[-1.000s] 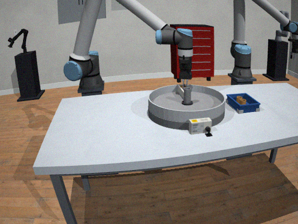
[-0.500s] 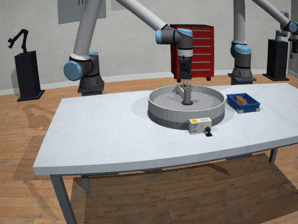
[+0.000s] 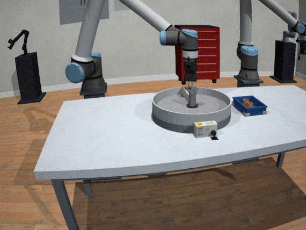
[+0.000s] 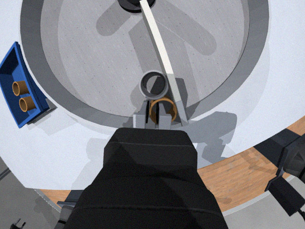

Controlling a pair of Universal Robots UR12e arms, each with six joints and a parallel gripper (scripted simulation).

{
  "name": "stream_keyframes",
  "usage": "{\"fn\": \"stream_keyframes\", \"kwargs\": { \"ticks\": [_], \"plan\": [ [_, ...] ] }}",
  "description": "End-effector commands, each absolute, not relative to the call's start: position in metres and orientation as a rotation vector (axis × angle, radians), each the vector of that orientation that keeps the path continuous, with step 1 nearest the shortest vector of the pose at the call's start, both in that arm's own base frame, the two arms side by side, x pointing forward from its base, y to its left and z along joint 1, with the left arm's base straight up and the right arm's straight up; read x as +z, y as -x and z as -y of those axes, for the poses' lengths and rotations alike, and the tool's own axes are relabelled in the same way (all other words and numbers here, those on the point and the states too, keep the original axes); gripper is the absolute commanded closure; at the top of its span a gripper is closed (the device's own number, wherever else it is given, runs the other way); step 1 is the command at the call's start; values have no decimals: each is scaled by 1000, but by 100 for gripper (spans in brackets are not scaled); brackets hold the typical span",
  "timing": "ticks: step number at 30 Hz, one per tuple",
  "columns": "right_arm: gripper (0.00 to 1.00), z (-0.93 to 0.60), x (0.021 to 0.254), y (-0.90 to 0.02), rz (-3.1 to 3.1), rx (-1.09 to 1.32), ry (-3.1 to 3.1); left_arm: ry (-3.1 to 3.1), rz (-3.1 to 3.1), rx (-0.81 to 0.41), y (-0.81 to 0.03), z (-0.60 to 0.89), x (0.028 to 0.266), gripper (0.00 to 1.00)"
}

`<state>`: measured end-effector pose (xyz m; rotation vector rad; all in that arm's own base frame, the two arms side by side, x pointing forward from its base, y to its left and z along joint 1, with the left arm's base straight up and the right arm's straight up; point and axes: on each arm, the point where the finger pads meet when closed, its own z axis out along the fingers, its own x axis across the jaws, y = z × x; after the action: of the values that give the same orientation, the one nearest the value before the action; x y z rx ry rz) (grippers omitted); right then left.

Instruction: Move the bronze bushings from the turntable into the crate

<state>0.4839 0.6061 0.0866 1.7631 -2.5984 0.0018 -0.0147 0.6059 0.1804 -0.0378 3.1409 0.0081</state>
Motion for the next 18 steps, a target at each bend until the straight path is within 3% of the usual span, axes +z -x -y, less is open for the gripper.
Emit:
{"fn": "stream_keyframes", "kwargs": {
  "ticks": [1, 18],
  "plan": [
    [64, -607, 89, -484, 2600, -2, -1767, 43, -3141, 0, 16, -604, 177, 0],
    [64, -608, 91, -484, 2600, -2, -1766, 43, -3141, 0, 16, -604, 177, 0]
  ]
}}
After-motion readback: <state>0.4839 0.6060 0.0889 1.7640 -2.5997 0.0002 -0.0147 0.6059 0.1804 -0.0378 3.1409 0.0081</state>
